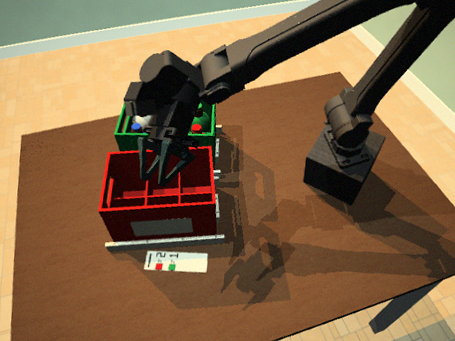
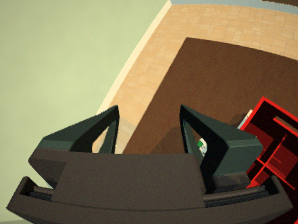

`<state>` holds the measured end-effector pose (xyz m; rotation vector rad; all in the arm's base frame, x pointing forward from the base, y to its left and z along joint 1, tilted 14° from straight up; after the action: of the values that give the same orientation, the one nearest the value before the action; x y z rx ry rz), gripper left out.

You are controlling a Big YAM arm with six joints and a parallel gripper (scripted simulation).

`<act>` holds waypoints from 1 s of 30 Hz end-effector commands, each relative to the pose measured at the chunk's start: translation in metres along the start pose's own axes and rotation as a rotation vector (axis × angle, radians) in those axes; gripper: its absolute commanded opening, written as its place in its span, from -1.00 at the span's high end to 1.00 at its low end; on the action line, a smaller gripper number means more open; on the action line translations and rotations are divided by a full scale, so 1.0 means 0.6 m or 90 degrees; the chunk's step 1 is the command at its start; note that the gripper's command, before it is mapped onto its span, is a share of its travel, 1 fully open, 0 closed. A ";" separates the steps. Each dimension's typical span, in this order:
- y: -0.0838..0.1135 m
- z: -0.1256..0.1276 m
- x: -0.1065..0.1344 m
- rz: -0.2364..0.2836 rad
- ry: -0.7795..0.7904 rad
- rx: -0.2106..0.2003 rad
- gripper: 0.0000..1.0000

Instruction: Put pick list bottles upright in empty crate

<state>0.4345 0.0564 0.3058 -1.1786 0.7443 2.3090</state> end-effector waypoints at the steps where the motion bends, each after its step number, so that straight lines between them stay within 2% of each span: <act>1: -0.030 0.030 -0.045 0.019 -0.012 -0.010 -0.21; 2: -0.037 0.035 -0.043 0.019 -0.012 -0.010 -0.21; 4: -0.049 0.047 -0.043 0.053 -0.035 0.001 -0.21; 8: -0.062 0.059 -0.039 0.056 -0.037 0.001 -0.21; 10: -0.073 0.072 -0.039 0.091 -0.053 0.014 -0.21; 13: -0.090 0.090 -0.031 0.094 -0.059 0.015 -0.21; 14: -0.091 0.103 -0.039 0.079 -0.045 0.011 -0.21; 15: -0.101 0.103 -0.028 0.112 -0.067 0.022 -0.21; 16: -0.106 0.111 -0.027 0.130 -0.075 0.029 -0.21; 18: -0.114 0.125 -0.022 0.132 -0.075 0.029 -0.21; 19: -0.110 0.142 -0.027 0.123 -0.068 0.027 -0.21; 21: -0.128 0.146 -0.015 0.170 -0.088 0.046 -0.21; 23: -0.128 0.146 -0.015 0.170 -0.088 0.046 -0.21; 25: -0.137 0.161 -0.012 0.209 -0.083 0.061 -0.21; 26: -0.140 0.169 -0.009 0.216 -0.097 0.067 -0.21; 29: -0.133 0.205 -0.008 0.201 -0.088 0.061 -0.21; 30: -0.138 0.195 0.038 0.219 -0.101 0.067 -0.21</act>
<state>0.4138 0.1813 0.3134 -0.8530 1.0902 2.5529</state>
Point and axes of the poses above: the point where the finger pads meet when closed, its own y axis back along the fingers, its own z axis across the jaws, x = y × z, the point moved 5 cm from there along y, back along the fingers, and after that the axes turned 2 degrees about -y, right-handed, at the moved point
